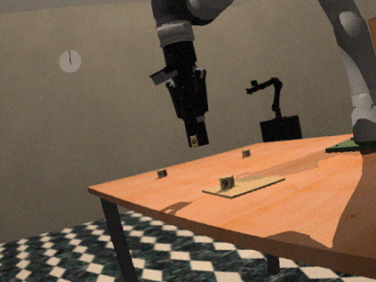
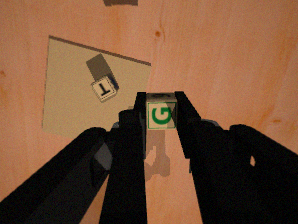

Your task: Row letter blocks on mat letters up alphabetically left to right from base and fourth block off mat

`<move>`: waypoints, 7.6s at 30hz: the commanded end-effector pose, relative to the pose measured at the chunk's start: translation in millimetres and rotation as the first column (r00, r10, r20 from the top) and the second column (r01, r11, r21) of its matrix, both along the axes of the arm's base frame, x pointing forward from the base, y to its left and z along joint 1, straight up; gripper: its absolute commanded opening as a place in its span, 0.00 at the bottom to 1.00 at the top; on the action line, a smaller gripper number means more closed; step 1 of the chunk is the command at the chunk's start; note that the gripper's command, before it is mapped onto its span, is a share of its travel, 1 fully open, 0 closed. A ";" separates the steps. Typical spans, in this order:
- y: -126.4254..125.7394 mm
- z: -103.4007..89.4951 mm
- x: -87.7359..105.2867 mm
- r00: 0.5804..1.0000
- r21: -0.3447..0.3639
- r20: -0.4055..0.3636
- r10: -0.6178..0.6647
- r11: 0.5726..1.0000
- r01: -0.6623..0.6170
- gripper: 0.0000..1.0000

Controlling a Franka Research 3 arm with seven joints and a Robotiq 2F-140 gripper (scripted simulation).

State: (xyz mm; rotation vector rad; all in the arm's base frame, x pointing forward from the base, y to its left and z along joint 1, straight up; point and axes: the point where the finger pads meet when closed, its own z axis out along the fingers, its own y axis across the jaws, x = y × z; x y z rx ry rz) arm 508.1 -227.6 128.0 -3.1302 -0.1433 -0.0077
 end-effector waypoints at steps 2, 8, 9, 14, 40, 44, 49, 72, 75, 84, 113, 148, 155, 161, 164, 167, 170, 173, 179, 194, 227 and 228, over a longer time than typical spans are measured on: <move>5.6 1.2 1.4 0.988 -0.004 0.000 -0.152 0.988 0.152 0.22; 12.0 1.7 1.2 0.974 -0.003 -0.001 -0.226 0.974 0.226 0.22; 13.1 1.8 1.1 0.971 -0.003 -0.001 -0.239 0.971 0.239 0.22; 17.4 2.0 0.9 0.958 -0.002 -0.002 -0.288 0.958 0.288 0.22; 44.2 3.4 -1.3 0.811 -0.001 -0.005 -0.585 0.811 0.585 0.22; 48.0 3.5 -1.8 0.781 -0.001 -0.006 -0.625 0.781 0.625 0.22; 50.8 3.6 -2.2 0.758 -0.001 -0.006 -0.653 0.758 0.653 0.22; 73.3 3.8 -5.9 0.527 -0.002 -0.008 -0.850 0.527 0.850 0.22; 75.8 3.8 -6.4 0.496 -0.003 -0.009 -0.868 0.496 0.868 0.22; 83.3 3.6 -8.0 0.399 -0.003 -0.009 -0.917 0.399 0.917 0.22; 106.9 2.7 -14.3 0.047 -0.004 -0.007 -0.999 0.047 0.999 0.22; 130.7 0.8 -22.8 -0.360 -0.001 -0.004 -0.933 -0.360 0.933 0.22; 130.7 0.8 -22.8 -0.360 -0.001 -0.004 -0.933 -0.360 0.933 0.22; 130.7 0.6 -22.8 -0.360 -0.001 -0.004 -0.933 -0.360 0.933 0.22; 130.7 -1.5 -22.7 -0.360 -0.001 -0.004 -0.933 -0.360 0.933 0.22; 130.7 -4.8 -22.7 -0.360 -0.001 -0.004 -0.933 -0.360 0.933 0.22; 130.7 -9.8 -22.6 -0.360 -0.001 -0.004 -0.933 -0.360 0.933 0.22; 130.7 -19.9 -22.4 -0.360 -0.001 -0.004 -0.933 -0.360 0.933 0.22; 130.6 -45.8 -22.0 -0.360 -0.001 -0.004 -0.933 -0.360 0.933 0.22; 130.6 -93.3 -21.2 -0.360 -0.001 -0.004 -0.933 -0.360 0.933 0.22; 130.6 -95.7 -21.2 -0.360 -0.001 -0.004 -0.933 -0.360 0.933 0.22; 130.6 -95.7 -21.2 -0.360 -0.001 -0.004 -0.933 -0.360 0.933 0.22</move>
